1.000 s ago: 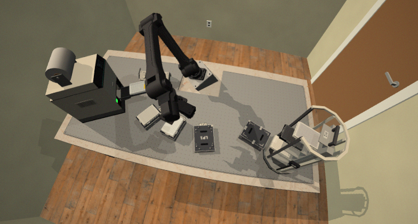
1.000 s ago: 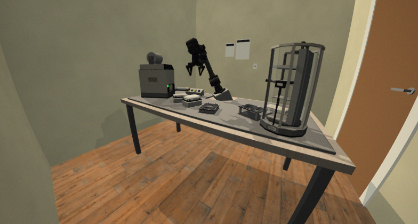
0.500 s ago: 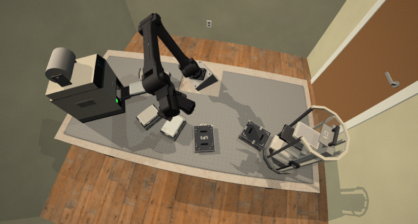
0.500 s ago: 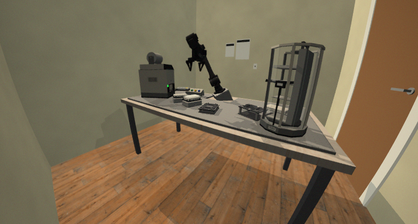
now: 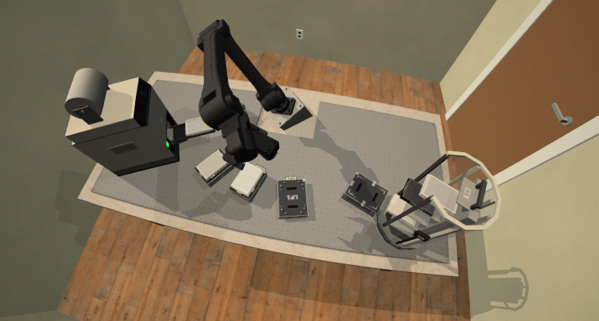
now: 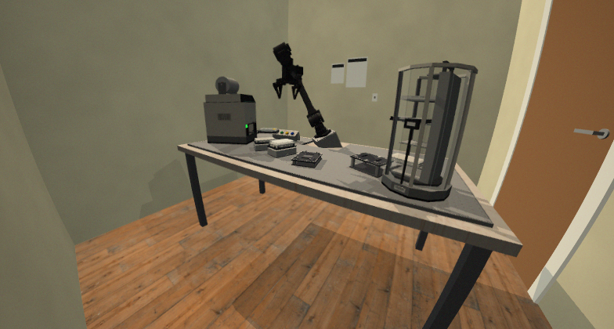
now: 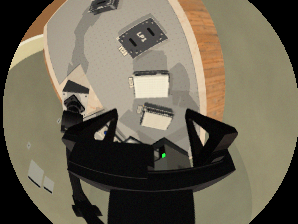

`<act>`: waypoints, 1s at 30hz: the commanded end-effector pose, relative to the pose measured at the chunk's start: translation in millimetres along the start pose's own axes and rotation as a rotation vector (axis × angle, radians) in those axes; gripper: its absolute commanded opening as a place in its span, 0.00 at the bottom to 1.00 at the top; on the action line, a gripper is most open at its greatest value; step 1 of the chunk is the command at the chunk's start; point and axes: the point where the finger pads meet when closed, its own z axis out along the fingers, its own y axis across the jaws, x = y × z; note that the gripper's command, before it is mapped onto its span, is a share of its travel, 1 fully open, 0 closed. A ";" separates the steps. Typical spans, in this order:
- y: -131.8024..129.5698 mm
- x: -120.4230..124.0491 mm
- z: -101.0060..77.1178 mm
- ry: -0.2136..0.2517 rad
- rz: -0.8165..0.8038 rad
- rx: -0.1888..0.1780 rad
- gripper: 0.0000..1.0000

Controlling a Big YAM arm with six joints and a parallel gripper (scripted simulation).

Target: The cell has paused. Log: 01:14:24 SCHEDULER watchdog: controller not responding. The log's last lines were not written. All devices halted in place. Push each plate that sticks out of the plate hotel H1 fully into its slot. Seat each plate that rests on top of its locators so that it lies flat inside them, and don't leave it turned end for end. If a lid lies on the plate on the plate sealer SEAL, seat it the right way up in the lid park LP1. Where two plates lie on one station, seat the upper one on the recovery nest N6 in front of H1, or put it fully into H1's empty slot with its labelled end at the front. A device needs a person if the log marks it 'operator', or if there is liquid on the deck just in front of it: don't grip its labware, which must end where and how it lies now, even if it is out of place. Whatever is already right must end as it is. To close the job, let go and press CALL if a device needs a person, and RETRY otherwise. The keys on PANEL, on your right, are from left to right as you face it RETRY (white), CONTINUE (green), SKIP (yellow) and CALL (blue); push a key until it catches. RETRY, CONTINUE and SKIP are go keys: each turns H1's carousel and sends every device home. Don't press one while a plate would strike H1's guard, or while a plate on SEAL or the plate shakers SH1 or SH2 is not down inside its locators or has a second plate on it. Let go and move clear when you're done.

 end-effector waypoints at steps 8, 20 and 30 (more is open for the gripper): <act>-5.2 -35.1 -14.7 -0.016 0.274 0.012 1.00; 0.5 -76.0 -14.3 -0.019 0.674 0.007 1.00; 3.8 -104.1 -14.0 -0.025 0.942 0.003 1.00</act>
